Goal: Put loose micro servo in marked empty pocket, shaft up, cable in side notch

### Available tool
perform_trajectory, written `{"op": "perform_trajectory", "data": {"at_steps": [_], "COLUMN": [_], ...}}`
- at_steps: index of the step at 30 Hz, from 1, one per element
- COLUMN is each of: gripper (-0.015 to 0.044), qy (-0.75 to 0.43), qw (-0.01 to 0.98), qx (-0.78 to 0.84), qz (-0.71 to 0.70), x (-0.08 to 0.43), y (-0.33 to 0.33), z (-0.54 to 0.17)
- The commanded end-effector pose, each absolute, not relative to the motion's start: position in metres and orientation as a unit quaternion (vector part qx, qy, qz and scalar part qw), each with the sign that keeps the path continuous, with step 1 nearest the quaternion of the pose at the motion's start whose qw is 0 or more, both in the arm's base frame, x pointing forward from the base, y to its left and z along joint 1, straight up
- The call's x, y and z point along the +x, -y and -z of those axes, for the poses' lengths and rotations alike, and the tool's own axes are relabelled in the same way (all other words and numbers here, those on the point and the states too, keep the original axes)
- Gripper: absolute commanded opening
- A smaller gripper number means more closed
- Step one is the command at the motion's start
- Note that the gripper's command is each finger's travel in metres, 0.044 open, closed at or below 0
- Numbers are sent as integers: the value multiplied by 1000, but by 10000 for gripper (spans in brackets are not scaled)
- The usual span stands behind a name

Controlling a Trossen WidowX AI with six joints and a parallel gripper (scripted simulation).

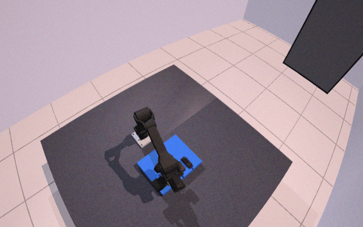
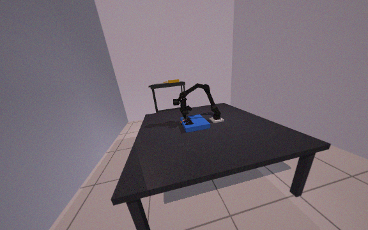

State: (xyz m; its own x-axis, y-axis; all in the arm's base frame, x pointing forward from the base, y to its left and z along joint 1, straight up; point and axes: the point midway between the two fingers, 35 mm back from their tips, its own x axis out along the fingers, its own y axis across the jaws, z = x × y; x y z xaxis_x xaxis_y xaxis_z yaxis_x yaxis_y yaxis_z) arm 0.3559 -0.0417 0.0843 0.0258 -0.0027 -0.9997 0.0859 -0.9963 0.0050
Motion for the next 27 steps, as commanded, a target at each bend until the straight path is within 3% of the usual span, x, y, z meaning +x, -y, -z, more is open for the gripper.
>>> {"op": "perform_trajectory", "data": {"at_steps": [1, 8, 13, 18, 27], "gripper": [188, 188, 319, 440, 440], "qy": [-29, -29, -28, -29, -29], "qw": [31, 31, 32, 32, 31], "qx": [717, 717, 718, 715, 715], "qz": [695, 696, 695, 697, 698], "x": [356, 355, 328, 265, 245], "y": [42, 42, 46, 51, 51], "z": [-102, -117, -134, -168, -176]}}
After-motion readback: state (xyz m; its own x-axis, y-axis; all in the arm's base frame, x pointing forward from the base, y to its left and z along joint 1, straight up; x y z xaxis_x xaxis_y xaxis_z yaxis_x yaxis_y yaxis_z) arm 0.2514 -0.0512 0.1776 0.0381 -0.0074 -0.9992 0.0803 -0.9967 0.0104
